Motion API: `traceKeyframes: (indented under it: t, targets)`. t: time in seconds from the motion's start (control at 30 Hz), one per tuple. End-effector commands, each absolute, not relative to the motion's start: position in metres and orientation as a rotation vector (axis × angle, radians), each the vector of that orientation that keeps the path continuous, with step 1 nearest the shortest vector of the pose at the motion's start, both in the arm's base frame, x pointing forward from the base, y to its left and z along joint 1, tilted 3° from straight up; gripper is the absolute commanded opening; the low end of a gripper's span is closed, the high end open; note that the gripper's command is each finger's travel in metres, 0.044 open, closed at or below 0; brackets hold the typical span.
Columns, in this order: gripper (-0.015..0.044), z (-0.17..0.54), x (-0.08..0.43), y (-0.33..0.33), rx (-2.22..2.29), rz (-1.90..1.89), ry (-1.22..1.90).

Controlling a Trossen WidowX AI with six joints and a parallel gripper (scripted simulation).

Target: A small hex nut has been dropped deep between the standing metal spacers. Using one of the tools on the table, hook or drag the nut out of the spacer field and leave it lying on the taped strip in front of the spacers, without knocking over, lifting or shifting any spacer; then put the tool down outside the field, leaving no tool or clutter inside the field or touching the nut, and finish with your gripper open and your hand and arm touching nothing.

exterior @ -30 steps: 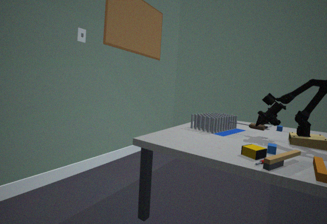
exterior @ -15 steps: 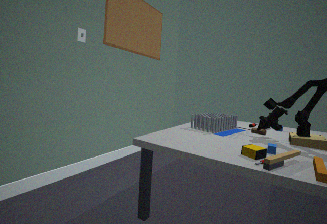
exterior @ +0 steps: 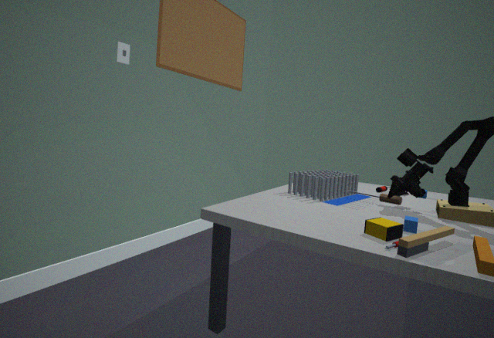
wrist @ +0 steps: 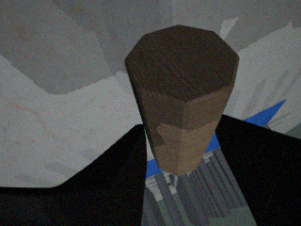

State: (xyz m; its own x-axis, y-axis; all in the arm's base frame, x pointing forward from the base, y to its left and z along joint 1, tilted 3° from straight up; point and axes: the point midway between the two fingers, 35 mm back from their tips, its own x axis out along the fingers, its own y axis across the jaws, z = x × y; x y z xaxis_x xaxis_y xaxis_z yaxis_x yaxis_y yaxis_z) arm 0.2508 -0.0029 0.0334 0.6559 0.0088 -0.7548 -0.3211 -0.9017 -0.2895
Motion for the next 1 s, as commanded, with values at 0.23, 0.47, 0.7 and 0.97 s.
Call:
traceKeyframes:
  t: [0.23, 0.47, 0.7, 0.97]
  targets:
    - [0.0000, 0.039, 0.259, -0.004, -2.487, 1.115, 0.235]
    - [0.0000, 0.040, 0.263, -0.005, -2.488, 1.115, 0.235]
    - [0.0000, 0.040, 0.266, -0.006, -2.488, 1.115, 0.235]
    - [0.0000, 0.041, 0.270, -0.008, -2.489, 1.114, 0.235]
